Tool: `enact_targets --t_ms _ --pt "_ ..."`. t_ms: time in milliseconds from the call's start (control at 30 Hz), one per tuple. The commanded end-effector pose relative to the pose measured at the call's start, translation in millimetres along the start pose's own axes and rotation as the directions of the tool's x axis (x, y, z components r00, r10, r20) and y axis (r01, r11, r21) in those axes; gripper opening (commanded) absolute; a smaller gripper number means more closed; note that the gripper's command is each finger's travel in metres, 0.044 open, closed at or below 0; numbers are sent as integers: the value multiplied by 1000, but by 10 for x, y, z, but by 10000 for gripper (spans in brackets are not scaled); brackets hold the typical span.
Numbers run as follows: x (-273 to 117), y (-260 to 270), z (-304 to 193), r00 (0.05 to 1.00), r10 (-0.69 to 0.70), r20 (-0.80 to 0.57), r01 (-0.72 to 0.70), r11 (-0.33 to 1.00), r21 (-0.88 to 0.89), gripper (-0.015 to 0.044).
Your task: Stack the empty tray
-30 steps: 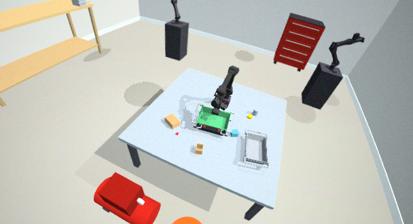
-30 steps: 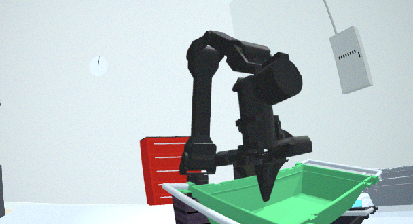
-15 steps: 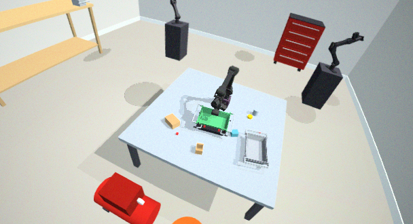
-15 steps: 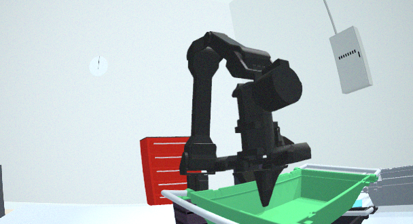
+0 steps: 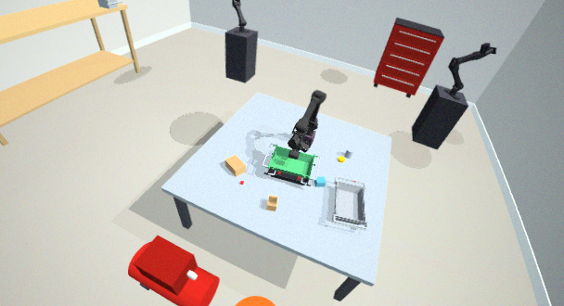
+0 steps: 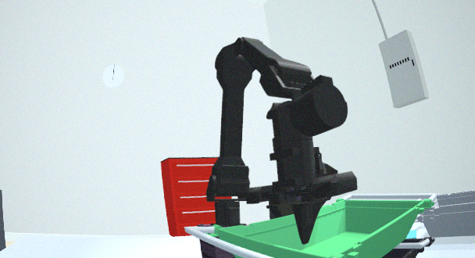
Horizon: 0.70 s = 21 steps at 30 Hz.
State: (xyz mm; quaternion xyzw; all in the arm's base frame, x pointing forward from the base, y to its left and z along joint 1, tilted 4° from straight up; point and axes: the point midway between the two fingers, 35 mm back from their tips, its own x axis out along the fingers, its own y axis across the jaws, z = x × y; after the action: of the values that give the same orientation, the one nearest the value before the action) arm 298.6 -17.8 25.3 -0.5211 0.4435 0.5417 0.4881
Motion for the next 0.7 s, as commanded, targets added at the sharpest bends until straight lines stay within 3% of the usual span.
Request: enact_targets --t_ms 0,567,667 --pt "99 31 -1 1000 16 1 -16 1000 2 0" --pt "115 34 -1 1000 16 1 -16 1000 2 0" --pt "115 34 -1 1000 16 1 -16 1000 2 44"
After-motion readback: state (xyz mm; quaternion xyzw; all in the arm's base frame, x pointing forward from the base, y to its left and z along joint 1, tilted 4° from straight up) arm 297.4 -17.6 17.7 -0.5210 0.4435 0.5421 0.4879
